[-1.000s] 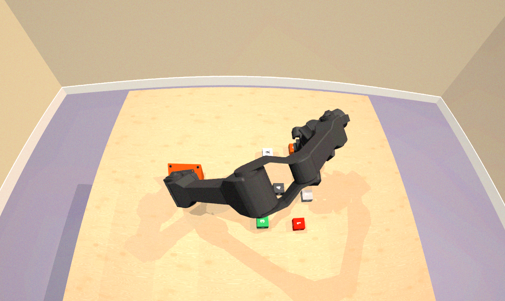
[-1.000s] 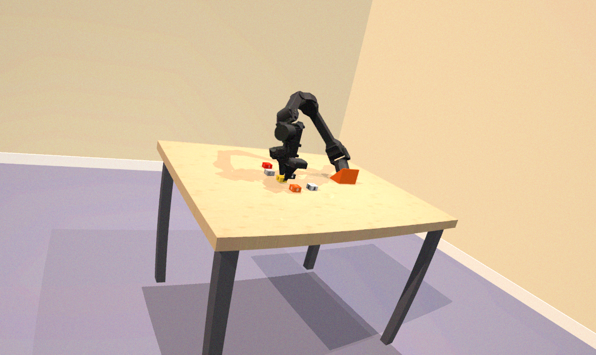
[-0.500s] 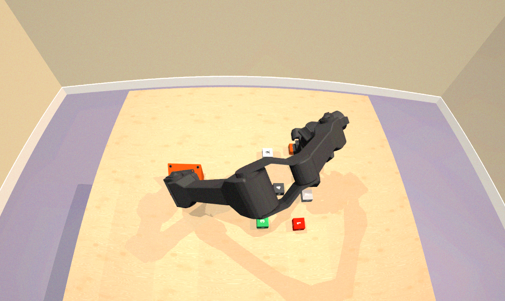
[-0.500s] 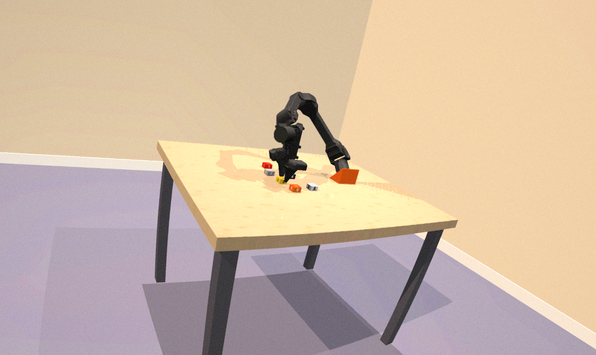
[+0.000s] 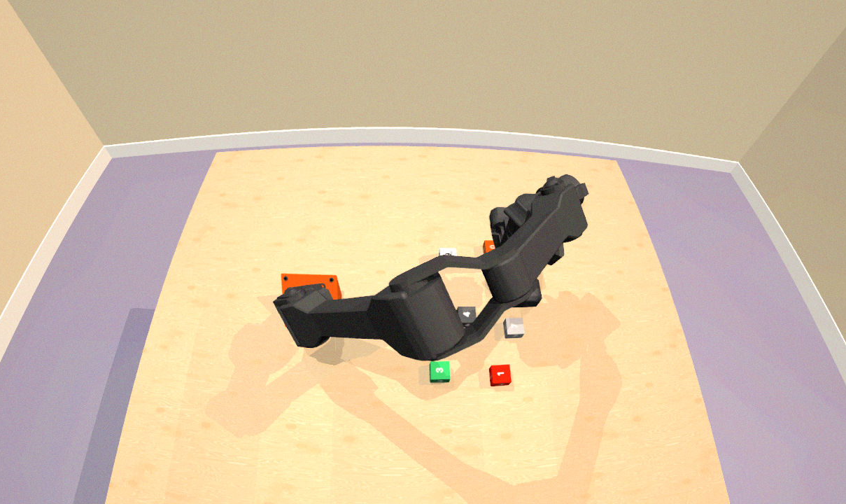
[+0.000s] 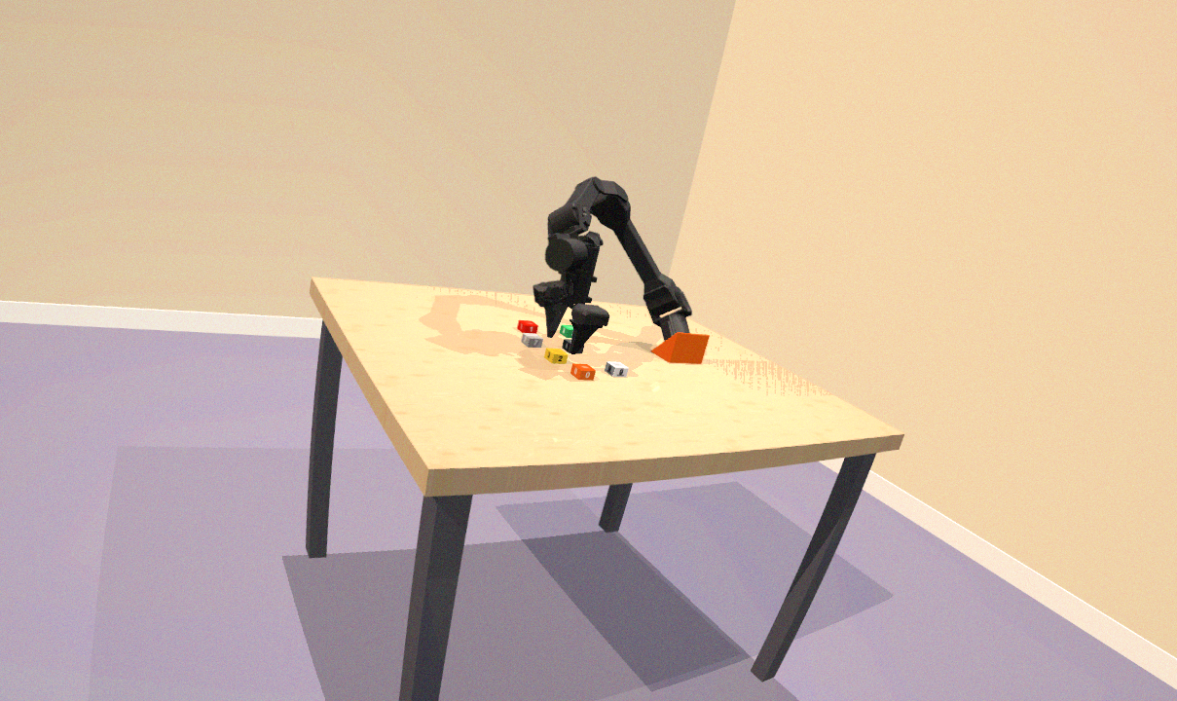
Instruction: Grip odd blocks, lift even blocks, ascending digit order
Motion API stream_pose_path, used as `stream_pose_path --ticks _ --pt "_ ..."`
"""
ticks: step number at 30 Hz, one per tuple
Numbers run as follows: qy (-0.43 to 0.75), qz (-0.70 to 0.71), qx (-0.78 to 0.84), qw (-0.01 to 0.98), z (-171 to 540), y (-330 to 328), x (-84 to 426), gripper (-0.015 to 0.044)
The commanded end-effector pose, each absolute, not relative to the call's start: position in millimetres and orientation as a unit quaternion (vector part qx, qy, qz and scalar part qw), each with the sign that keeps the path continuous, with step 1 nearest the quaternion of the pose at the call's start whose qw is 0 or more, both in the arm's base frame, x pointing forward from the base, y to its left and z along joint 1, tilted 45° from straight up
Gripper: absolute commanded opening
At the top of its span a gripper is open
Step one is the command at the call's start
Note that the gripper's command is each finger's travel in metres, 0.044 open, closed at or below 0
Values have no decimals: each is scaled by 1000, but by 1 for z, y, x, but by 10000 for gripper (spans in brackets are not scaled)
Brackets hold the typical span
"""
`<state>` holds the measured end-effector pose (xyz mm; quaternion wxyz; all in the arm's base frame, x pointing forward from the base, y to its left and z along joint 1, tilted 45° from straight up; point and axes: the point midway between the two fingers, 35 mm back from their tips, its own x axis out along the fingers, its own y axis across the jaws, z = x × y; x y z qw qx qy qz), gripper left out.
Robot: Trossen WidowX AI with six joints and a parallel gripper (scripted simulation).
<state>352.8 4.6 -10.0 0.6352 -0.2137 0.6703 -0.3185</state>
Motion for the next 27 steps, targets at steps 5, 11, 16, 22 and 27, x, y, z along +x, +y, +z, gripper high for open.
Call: stream_pose_path --ticks 5,11,16,22,27 --pt "669 -316 -209 639 14 29 358 321" --pt "670 -317 -210 638 57 70 362 164" --pt "670 -317 -210 638 57 70 362 120" --pt "670 -317 -210 638 59 69 361 120" --pt "668 -311 -212 641 102 42 333 120"
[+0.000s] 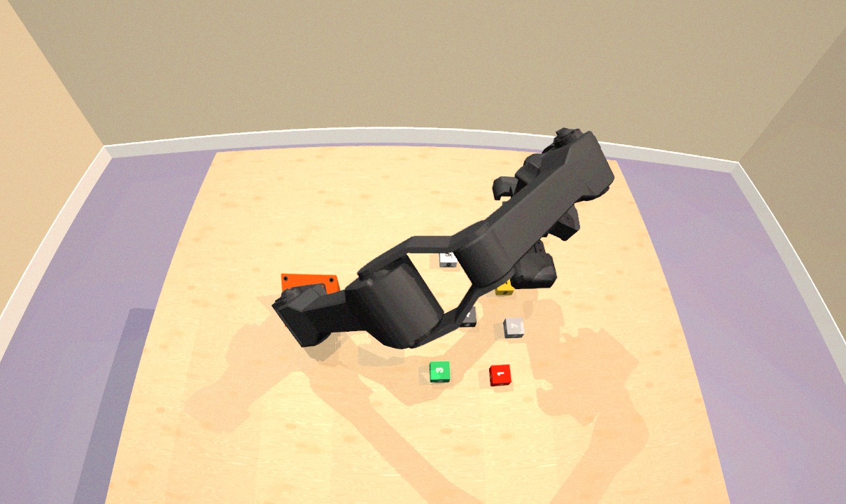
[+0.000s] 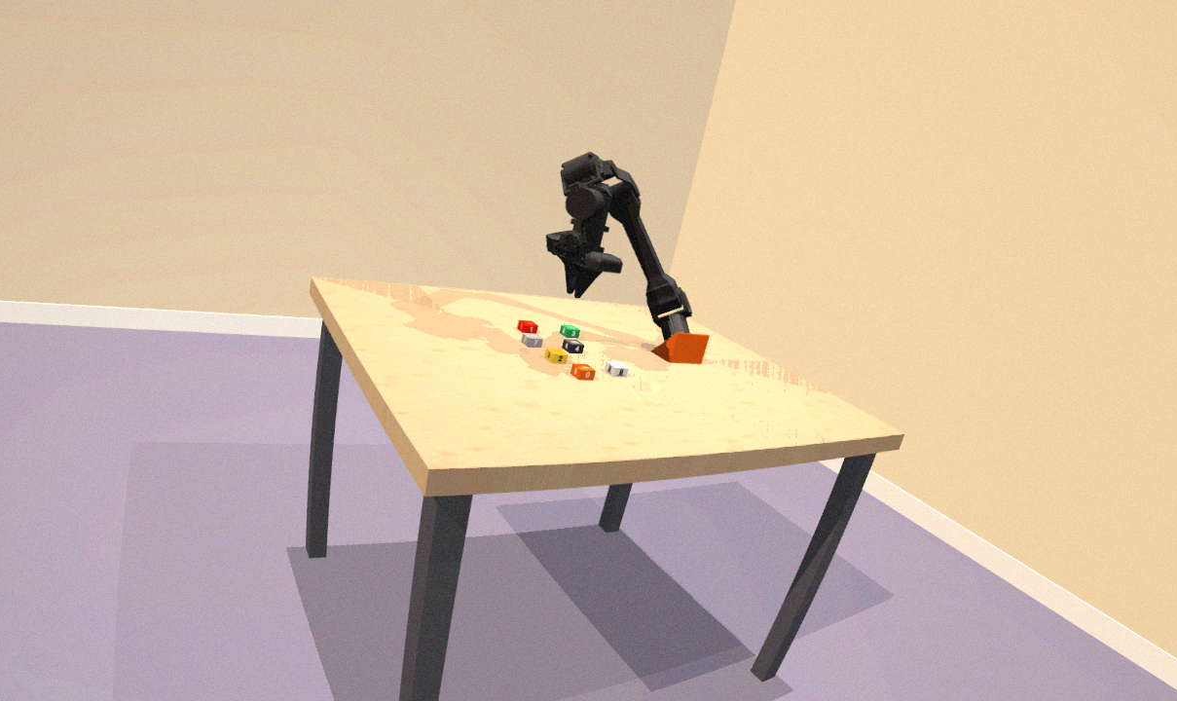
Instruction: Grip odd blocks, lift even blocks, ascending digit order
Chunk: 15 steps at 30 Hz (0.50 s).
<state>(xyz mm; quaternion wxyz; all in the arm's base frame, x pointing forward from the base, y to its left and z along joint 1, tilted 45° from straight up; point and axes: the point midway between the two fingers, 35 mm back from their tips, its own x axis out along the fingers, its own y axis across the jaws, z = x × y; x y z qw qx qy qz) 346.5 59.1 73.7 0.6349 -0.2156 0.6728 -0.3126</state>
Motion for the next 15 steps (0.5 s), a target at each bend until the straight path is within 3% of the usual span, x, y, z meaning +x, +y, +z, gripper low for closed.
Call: stream_pose_path --ticks 1,11,15 --pt "668 -310 -213 642 110 36 325 120" --pt "663 -299 -221 650 166 -24 234 120" --pt "663 -298 -222 650 168 -27 227 120"
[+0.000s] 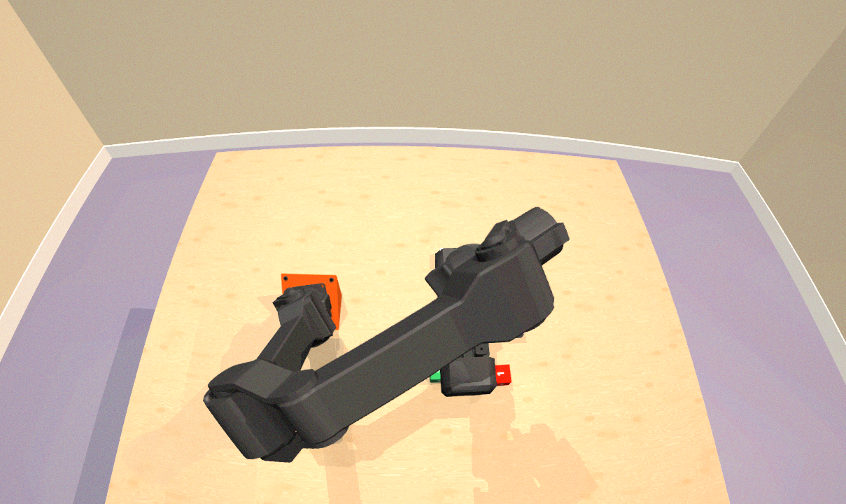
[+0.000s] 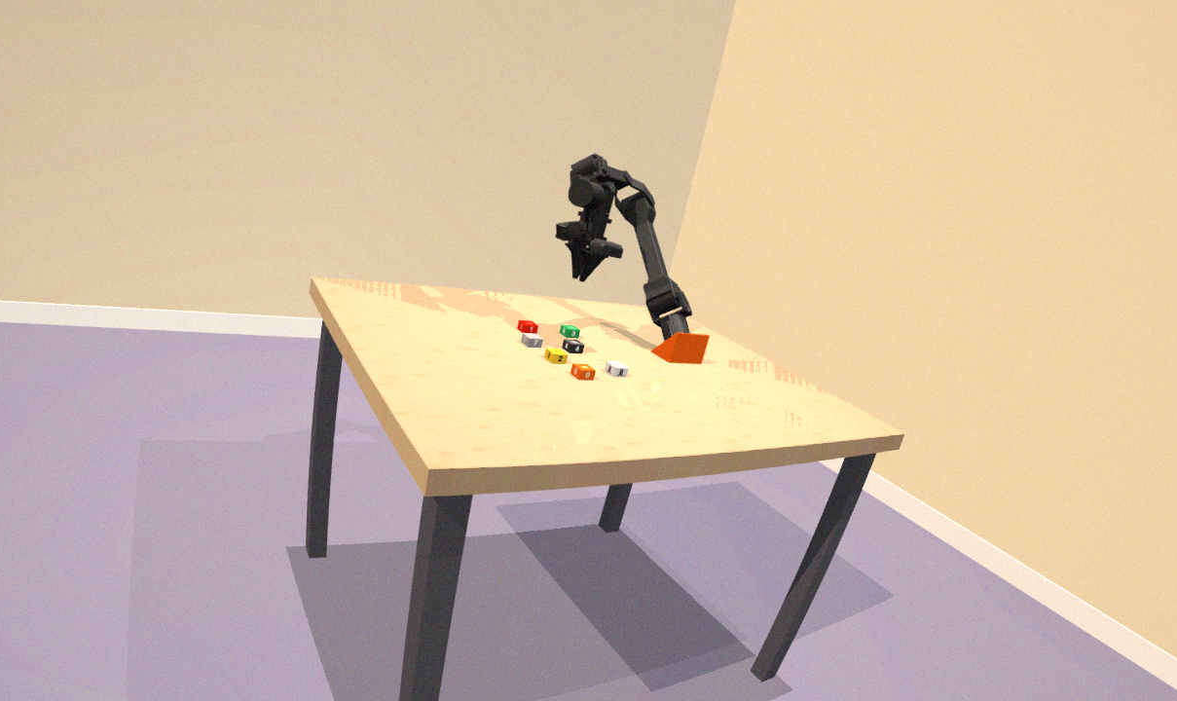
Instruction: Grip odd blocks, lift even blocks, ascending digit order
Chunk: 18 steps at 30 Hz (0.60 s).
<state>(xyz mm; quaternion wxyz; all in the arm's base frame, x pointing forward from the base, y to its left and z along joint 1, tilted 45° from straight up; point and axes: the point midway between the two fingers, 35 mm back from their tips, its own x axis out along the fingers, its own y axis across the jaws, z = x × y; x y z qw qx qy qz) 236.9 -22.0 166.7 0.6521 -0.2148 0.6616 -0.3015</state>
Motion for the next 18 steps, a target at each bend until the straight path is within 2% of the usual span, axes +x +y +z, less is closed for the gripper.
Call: stream_pose_path --ticks 1,2,9,13,18 --pt "663 -298 -222 650 168 -27 227 120" --pt "663 -298 -222 650 168 -27 227 120" --pt "670 -317 -214 636 116 -77 223 304" --pt "671 -320 -214 634 110 -83 221 400" --pt "671 -319 -214 634 106 -87 220 400"
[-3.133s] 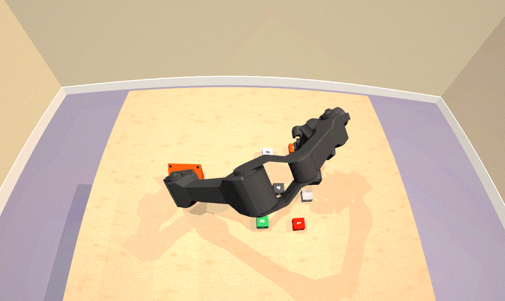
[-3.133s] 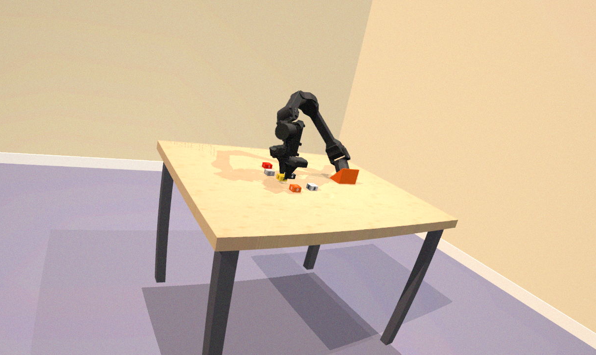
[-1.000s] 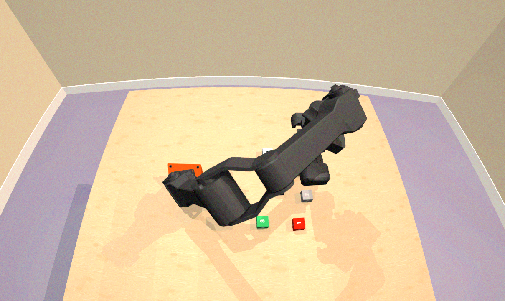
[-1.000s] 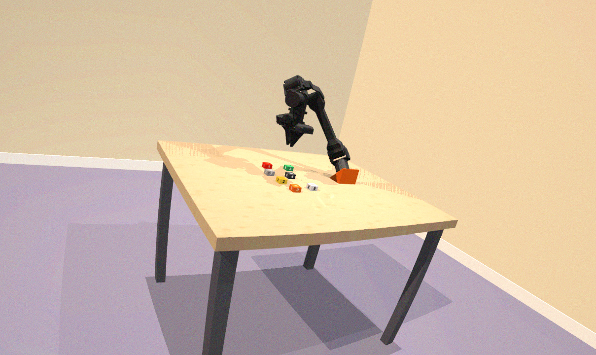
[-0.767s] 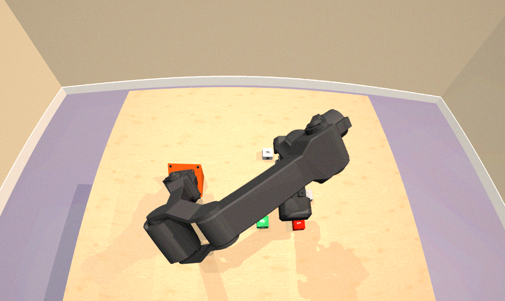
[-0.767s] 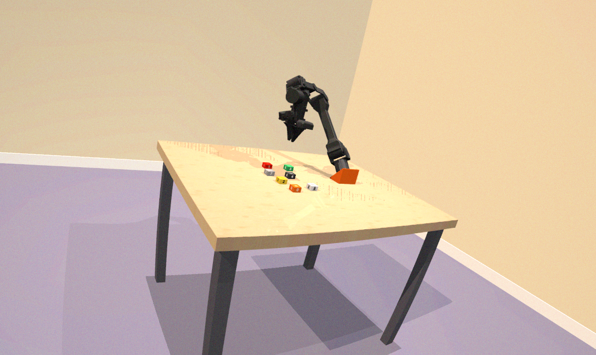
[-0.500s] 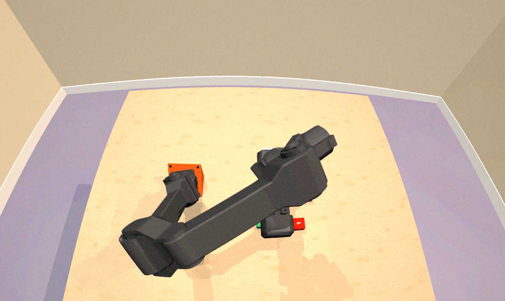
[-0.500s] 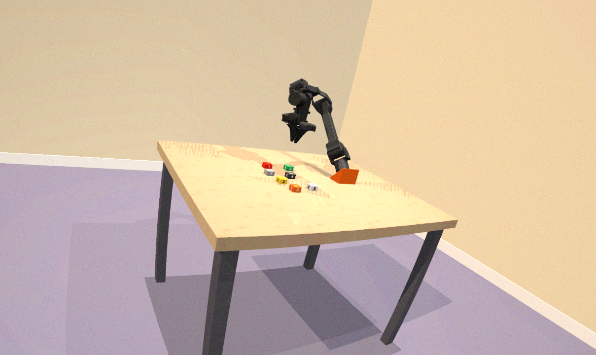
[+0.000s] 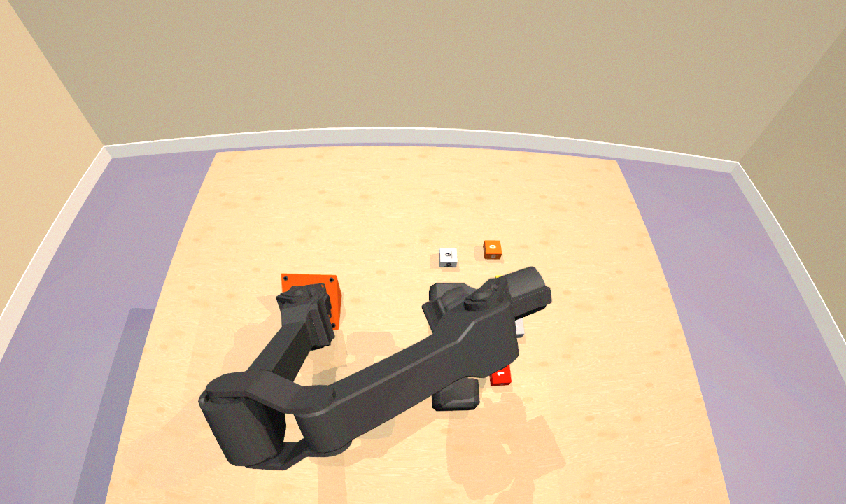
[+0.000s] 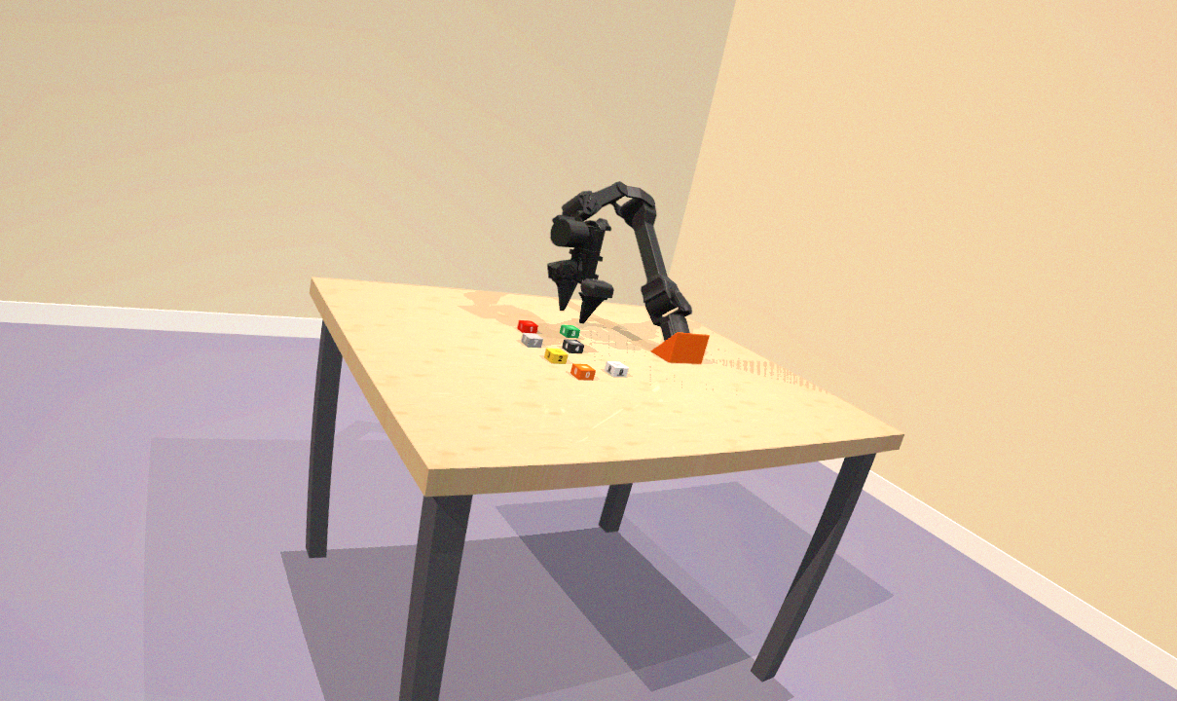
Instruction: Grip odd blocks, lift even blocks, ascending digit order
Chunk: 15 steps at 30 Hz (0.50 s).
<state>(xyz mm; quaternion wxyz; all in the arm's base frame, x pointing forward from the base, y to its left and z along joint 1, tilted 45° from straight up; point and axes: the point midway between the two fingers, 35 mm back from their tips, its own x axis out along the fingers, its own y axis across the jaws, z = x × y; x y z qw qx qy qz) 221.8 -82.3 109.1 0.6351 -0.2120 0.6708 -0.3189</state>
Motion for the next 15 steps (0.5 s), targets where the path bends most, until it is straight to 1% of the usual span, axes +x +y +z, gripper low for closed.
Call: stream_pose_path --ticks 1,15 --pt "671 -319 -214 634 105 -88 220 400" --pt "671 -320 -214 634 90 -103 218 400"
